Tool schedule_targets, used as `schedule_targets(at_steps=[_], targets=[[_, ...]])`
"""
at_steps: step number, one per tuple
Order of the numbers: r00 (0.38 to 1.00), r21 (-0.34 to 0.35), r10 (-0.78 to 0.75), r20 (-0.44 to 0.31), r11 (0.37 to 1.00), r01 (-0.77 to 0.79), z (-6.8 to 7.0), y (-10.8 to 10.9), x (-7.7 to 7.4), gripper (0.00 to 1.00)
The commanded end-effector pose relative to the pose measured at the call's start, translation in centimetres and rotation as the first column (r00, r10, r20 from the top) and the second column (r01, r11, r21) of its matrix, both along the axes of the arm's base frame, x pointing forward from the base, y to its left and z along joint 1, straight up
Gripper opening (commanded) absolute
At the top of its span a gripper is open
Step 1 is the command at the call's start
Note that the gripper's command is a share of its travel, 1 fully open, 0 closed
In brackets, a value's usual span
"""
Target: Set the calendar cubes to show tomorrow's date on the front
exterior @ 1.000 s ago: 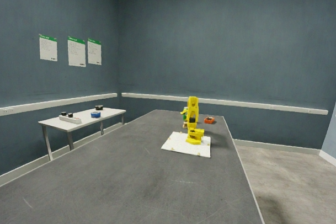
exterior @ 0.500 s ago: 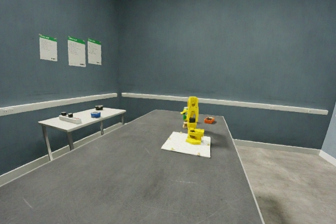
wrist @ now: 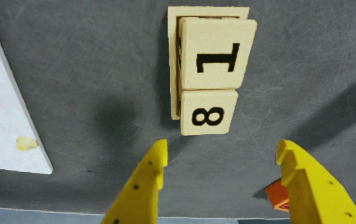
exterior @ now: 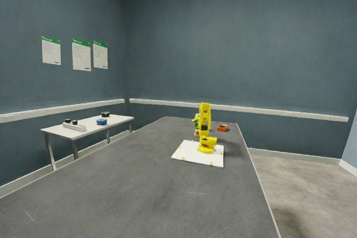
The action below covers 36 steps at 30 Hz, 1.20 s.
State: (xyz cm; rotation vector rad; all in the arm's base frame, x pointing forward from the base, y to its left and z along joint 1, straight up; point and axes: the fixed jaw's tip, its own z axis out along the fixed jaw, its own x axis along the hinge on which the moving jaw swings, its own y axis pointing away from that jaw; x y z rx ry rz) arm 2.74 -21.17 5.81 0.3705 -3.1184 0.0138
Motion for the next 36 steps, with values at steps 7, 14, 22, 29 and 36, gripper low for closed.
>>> schedule_targets(at_steps=[7,14,22,29,36], targets=[[1.0,0.02,-0.016,-0.001,1.0,0.016,-1.4,0.1,-0.1,0.35],[1.0,0.02,-0.016,-0.001,1.0,0.016,-2.6,0.2,-0.1,0.35],[1.0,0.02,-0.016,-0.001,1.0,0.016,-3.3,0.2,-0.1,0.35],[1.0,0.02,-0.016,-0.001,1.0,0.016,-3.8,0.3,-0.1,0.35],[1.0,0.02,-0.016,-0.001,1.0,0.016,-3.8,0.3,-0.1,0.35]])
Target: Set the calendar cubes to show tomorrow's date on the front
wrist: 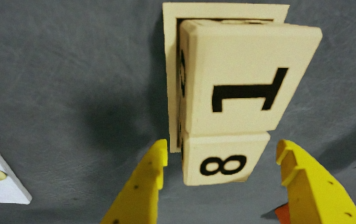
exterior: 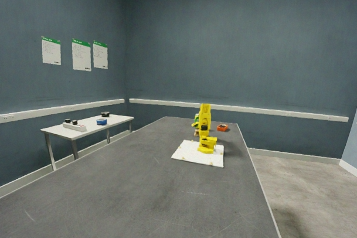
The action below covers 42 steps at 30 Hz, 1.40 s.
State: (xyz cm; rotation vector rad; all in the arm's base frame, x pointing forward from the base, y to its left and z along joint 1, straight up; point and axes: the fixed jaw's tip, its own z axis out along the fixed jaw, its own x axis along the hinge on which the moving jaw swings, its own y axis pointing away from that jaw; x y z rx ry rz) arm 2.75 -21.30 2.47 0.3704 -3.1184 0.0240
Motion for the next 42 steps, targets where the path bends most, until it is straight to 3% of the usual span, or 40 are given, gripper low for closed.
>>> schedule_targets(at_steps=[1,42], targets=[[1.0,0.026,-0.016,-0.002,1.0,0.016,-0.48,0.41,-0.15,0.35],[1.0,0.026,-0.016,-0.002,1.0,0.016,-0.5,-0.54,0.07,0.22]])
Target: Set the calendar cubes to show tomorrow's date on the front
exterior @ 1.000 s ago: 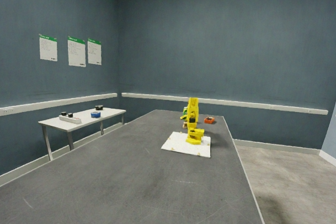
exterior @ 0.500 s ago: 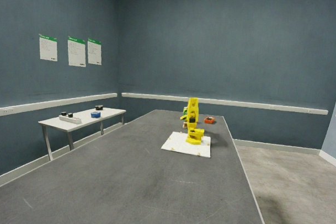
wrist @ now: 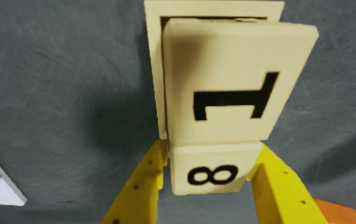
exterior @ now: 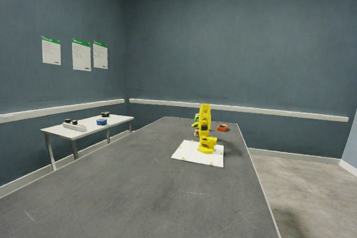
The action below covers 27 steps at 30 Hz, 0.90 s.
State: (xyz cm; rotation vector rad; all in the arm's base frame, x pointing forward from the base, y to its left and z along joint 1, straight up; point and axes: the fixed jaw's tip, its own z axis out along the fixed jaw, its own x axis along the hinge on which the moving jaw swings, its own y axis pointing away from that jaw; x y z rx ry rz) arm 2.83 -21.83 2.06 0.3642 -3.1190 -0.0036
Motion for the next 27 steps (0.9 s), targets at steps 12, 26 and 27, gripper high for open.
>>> schedule_targets(at_steps=[12,26,27], targets=[[1.0,0.009,-0.012,0.0,1.0,0.012,-0.09,-0.03,0.0,0.21],[1.0,0.009,-0.012,0.0,1.0,0.012,-0.09,-0.03,0.0,0.11],[1.0,0.009,-0.012,0.0,1.0,0.012,-0.08,-0.03,0.0,0.09]])
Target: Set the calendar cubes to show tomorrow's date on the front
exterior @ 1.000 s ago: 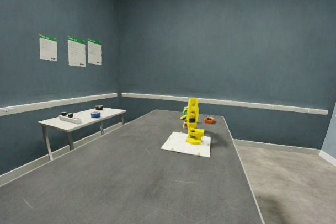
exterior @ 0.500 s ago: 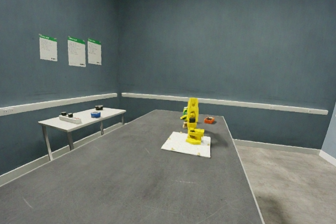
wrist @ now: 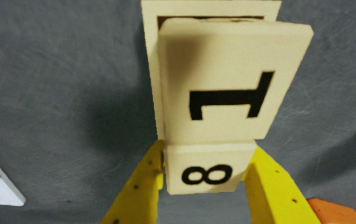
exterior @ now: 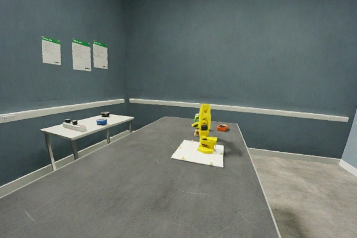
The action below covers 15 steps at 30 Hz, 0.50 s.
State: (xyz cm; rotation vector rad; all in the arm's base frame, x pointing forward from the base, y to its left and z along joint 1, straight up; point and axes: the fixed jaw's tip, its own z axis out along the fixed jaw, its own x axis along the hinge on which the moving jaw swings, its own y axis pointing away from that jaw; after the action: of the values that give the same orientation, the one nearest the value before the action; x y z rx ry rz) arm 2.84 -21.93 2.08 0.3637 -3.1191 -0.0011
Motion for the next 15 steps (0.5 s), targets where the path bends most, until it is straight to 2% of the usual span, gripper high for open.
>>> schedule_targets(at_steps=[1,8,15], targets=[[1.0,0.01,-0.012,0.0,1.0,0.012,-0.11,0.06,-0.01,0.08],[1.0,0.01,-0.012,0.0,1.0,0.012,-0.11,0.06,-0.01,0.01],[1.0,0.01,-0.012,0.0,1.0,0.012,-0.11,0.06,-0.01,0.0]])
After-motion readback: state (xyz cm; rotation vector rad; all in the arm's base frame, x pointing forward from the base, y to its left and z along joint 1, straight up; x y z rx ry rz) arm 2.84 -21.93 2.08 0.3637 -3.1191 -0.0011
